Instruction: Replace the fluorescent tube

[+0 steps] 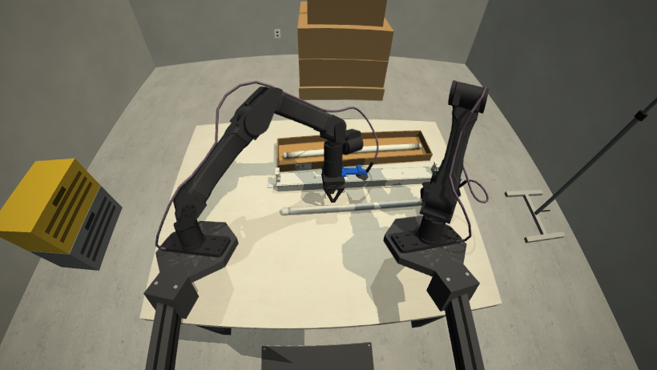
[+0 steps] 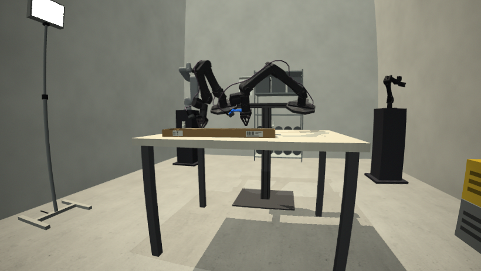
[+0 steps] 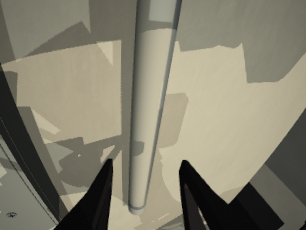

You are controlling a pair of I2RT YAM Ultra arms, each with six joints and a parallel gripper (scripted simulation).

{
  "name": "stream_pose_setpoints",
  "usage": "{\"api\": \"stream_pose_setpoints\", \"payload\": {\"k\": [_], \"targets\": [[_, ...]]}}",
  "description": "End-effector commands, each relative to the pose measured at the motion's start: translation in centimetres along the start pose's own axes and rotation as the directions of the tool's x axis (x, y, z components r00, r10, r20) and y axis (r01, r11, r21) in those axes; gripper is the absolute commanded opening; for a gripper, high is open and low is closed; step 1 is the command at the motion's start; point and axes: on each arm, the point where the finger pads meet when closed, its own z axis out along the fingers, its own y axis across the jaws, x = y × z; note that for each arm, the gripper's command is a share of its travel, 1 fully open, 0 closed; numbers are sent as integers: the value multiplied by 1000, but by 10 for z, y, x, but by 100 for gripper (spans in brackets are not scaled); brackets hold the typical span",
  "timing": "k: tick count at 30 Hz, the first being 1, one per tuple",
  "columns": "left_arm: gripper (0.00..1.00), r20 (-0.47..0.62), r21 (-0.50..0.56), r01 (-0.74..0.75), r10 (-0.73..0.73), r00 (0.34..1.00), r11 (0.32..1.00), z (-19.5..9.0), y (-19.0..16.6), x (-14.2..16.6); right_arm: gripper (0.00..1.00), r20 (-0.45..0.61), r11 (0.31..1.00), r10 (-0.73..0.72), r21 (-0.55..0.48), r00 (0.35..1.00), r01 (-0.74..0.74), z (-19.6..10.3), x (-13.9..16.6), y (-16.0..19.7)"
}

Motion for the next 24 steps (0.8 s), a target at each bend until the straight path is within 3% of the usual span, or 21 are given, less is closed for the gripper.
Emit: {"api": "stream_pose_setpoints", "payload": {"k": [1, 5, 6, 8, 18, 21, 24], "targets": [[49, 57, -21, -25, 26, 998, 999, -27, 0, -16, 11, 46, 999, -4, -40, 999, 6, -4, -13, 12], [49, 53, -18, -21, 22, 998, 1000, -26, 0, -15, 11, 46, 999, -4, -40, 999, 6, -4, -13, 12], [49, 8, 12, -36, 36, 999, 999, 13, -13, -6, 11, 46, 999, -4, -40, 999, 6, -4, -13, 12], [49, 20, 8, -6, 6, 1000, 1000, 16, 1, -2, 11, 46, 999, -4, -40, 999, 6, -4, -13, 12], [49, 31, 6, -29, 28, 999, 1000, 39, -8, -9, 11, 46, 999, -4, -40, 999, 6, -4, -13, 12], [49, 29, 6, -30, 30, 999, 1000, 31, -8, -9, 11, 46, 999, -4, -40, 999, 6, -4, -13, 12], [49, 26, 12, -13, 13, 1000, 1000, 53, -3, -4, 11, 46, 999, -4, -40, 999, 6, -4, -13, 12]]}}
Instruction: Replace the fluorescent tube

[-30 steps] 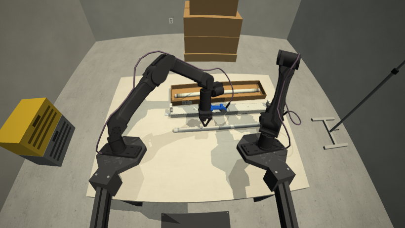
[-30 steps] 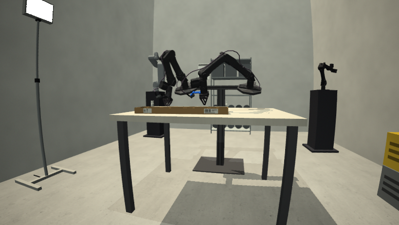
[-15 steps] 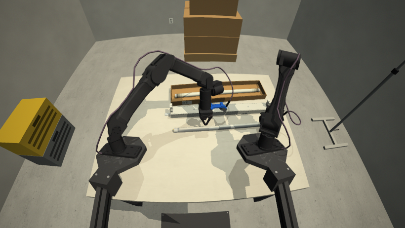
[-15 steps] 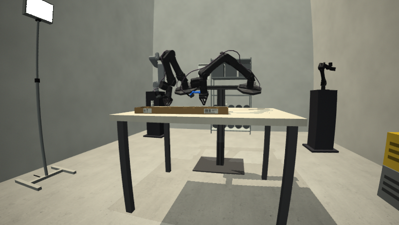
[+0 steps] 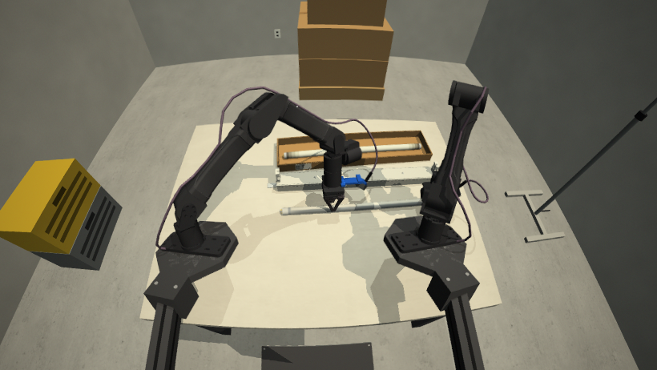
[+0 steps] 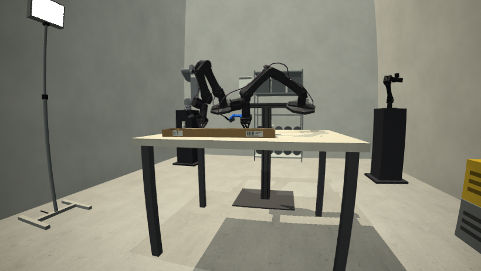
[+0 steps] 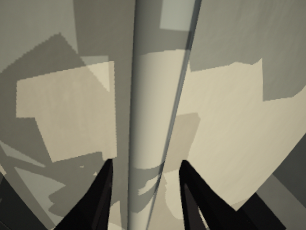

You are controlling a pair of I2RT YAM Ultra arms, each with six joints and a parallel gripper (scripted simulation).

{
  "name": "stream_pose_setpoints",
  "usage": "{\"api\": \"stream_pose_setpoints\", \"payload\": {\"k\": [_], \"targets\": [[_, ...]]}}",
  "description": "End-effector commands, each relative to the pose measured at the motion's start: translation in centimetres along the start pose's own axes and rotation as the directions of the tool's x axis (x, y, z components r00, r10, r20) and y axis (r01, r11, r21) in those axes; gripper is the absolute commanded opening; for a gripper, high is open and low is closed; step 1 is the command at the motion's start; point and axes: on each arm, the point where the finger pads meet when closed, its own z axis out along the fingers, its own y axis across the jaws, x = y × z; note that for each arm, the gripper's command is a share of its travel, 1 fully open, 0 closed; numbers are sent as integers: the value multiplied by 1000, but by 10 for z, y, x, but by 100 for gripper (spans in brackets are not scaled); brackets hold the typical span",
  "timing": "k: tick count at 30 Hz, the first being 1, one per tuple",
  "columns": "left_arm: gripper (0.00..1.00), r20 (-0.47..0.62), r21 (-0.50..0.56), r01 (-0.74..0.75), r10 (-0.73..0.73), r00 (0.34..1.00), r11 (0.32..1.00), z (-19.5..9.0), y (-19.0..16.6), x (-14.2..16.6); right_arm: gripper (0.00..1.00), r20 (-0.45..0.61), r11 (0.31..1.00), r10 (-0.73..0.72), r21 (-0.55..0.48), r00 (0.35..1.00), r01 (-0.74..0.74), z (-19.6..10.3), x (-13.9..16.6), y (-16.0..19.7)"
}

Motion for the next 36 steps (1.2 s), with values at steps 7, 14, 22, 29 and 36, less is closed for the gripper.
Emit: {"api": "stream_pose_setpoints", "payload": {"k": [7, 14, 22, 29, 36], "targets": [[49, 67, -27, -24, 25, 997, 999, -20, 3, -22, 11, 46, 999, -4, -40, 999, 6, -4, -13, 12], [11, 59, -22, -25, 26, 998, 999, -13, 1, -21, 11, 46, 999, -4, -40, 999, 6, -4, -13, 12], [11, 61, -23, -24, 26, 998, 999, -13, 2, -21, 11, 34, 999, -12, -45, 999, 13, -4, -9, 14], [11, 61, -23, -24, 26, 998, 999, -13, 2, -21, 49, 33, 999, -11, -43, 999, 12, -4, -9, 13], [11, 61, -23, -24, 26, 998, 999, -13, 2, -21, 49, 22, 1000, -3, -24, 1000, 3, -2, -6, 7]]}}
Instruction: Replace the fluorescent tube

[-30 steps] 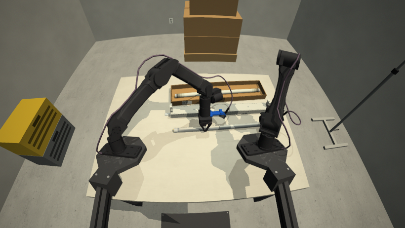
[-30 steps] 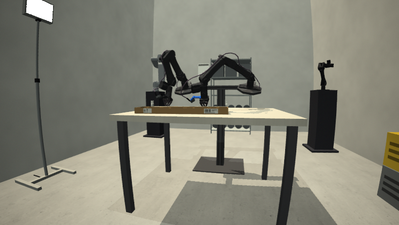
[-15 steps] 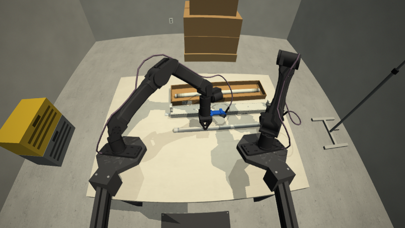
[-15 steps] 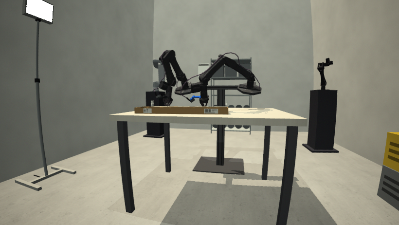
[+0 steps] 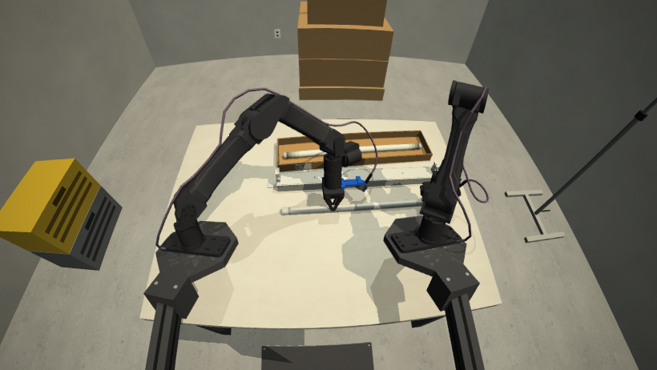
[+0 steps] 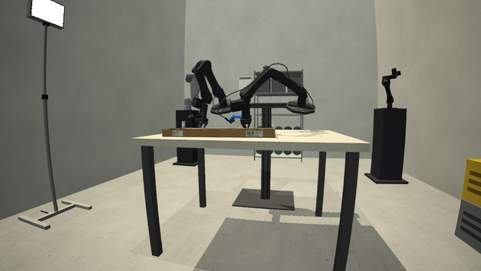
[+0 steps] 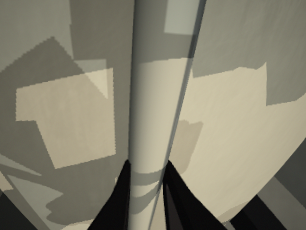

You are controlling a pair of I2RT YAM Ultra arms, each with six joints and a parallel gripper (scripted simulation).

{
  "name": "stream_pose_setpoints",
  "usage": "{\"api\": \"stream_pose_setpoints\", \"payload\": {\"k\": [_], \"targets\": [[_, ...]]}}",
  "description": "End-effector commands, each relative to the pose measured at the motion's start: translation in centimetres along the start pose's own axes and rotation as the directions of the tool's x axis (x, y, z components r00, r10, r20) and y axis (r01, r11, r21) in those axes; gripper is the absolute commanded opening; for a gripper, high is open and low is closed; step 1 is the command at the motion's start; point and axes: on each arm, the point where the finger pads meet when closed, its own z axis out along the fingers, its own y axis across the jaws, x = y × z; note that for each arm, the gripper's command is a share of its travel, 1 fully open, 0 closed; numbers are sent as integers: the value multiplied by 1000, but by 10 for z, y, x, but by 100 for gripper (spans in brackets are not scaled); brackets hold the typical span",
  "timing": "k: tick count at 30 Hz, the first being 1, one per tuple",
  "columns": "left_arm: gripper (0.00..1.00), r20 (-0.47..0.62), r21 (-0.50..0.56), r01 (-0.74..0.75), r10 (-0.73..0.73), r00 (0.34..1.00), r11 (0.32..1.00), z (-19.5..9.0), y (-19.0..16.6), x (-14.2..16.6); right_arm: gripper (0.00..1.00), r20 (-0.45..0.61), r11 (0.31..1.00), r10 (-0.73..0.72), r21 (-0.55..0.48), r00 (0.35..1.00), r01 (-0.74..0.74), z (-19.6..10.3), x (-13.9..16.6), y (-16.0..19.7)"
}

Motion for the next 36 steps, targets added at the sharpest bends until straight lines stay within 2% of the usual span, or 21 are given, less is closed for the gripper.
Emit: {"api": "stream_pose_setpoints", "payload": {"k": [1, 8, 9, 12, 13, 25, 26, 27, 32, 36], "targets": [[11, 57, -25, -25, 26, 998, 999, -20, 1, -21, 49, 18, 1000, -1, -19, 1000, 1, -2, -5, 5], [11, 57, -25, -25, 26, 998, 999, -20, 1, -21, 49, 17, 1000, 0, -18, 1000, 1, -2, -5, 5], [11, 57, -25, -25, 26, 998, 999, -20, 1, -21, 49, -31, 999, 11, 30, 999, -10, -14, 10, -12], [11, 57, -25, -25, 26, 998, 999, -20, 1, -21, 49, -8, 1000, 5, 6, 1000, -5, -12, 3, -4], [11, 57, -25, -25, 26, 998, 999, -20, 1, -21, 49, -36, 999, 9, 33, 999, -8, -19, 10, -12], [11, 57, -25, -25, 26, 998, 999, -20, 1, -21, 49, -45, 999, 9, 34, 999, -7, -61, 13, -14], [11, 57, -25, -25, 26, 998, 999, -20, 1, -21, 49, 11, 1000, -13, -11, 1000, 13, -57, -3, 2], [11, 57, -25, -25, 26, 998, 999, -20, 1, -21, 49, 18, 1000, -16, -21, 1000, 16, -56, -7, 7], [11, 57, -25, -25, 26, 998, 999, -20, 1, -21, 49, 6, 1000, -14, 13, 1000, 14, -49, -3, 0], [11, 57, -25, -25, 26, 998, 999, -20, 1, -21, 49, 13, 1000, -20, 2, 1000, 20, -49, -6, 5]]}}
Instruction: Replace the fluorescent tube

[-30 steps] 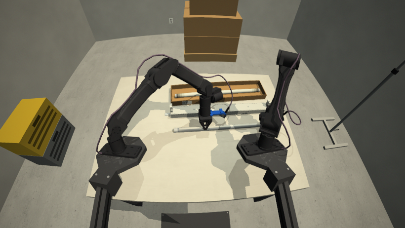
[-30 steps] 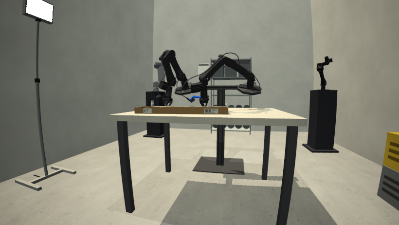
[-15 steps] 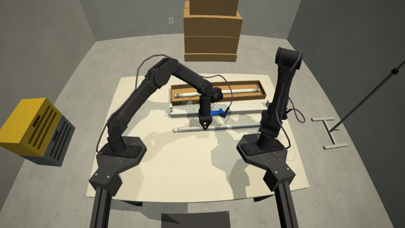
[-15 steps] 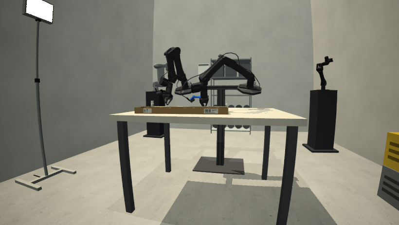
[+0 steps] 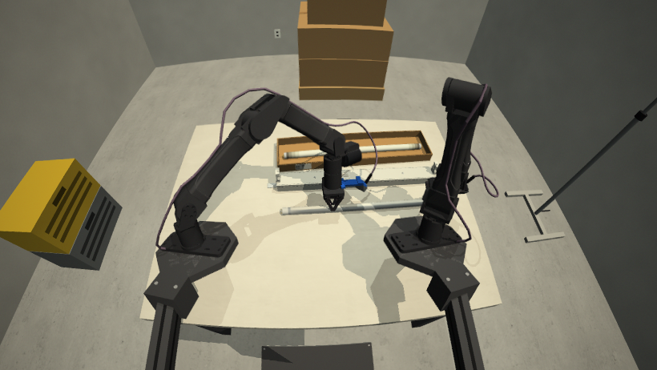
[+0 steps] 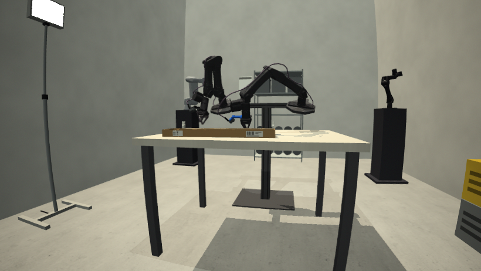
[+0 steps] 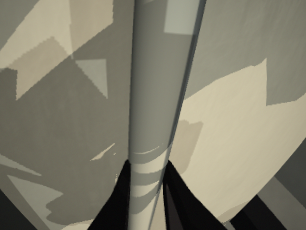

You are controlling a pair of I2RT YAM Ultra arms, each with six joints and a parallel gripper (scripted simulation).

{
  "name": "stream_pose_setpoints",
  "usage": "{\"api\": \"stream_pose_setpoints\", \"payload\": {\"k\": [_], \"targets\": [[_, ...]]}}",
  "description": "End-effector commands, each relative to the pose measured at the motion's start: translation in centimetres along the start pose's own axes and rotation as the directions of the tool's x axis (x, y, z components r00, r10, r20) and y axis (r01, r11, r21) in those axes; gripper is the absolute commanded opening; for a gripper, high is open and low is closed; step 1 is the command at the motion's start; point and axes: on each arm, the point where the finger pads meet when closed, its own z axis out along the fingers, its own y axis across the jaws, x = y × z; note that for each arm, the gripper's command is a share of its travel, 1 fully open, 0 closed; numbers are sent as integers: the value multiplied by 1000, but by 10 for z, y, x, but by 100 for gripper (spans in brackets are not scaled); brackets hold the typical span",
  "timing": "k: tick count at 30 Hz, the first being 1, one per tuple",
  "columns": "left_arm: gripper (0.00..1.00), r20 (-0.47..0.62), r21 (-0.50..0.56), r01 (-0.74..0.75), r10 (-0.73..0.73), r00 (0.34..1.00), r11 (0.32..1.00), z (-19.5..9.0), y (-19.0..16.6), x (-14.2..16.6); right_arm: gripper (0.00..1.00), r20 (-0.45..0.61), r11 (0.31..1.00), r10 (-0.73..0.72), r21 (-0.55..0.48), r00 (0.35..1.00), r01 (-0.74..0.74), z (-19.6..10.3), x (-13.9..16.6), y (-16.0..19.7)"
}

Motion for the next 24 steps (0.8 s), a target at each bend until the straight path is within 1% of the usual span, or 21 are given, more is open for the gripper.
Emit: {"api": "stream_pose_setpoints", "payload": {"k": [1, 4, 5, 8, 10, 15, 16, 17, 19, 24], "targets": [[11, 58, -25, -24, 26, 998, 999, -20, 1, -21, 49, 14, 1000, -6, 13, 1000, 6, 3, -9, 2], [11, 58, -25, -24, 26, 998, 999, -20, 1, -21, 49, 17, 1000, -29, -10, 999, 29, 4, -9, 10], [11, 58, -25, -24, 26, 998, 999, -20, 1, -21, 49, -4, 999, 8, 33, 1000, -8, 6, -4, 2], [11, 58, -25, -24, 26, 998, 999, -20, 1, -21, 49, -12, 990, 52, 128, 999, -50, 10, -4, -8], [11, 58, -25, -24, 26, 998, 999, -20, 1, -21, 49, -12, 990, 52, 128, 999, -50, 10, -4, -8], [11, 58, -25, -24, 26, 998, 999, -20, 1, -21, 49, -23, 937, 107, 336, 994, -93, 17, -2, -18], [11, 58, -25, -24, 26, 998, 999, -20, 1, -21, 49, -40, 946, 106, 313, 994, -88, 15, 3, -22], [11, 58, -25, -24, 26, 998, 999, -20, 1, -21, 49, -31, 963, 77, 261, 997, -66, 21, -5, -5], [11, 58, -25, -24, 26, 998, 999, -20, 1, -21, 49, -31, 953, 81, 295, 996, -68, 23, -5, -4], [11, 58, -25, -24, 26, 998, 999, -20, 1, -21, 49, -23, 889, 101, 452, 995, -80, 22, -4, -8]]}}
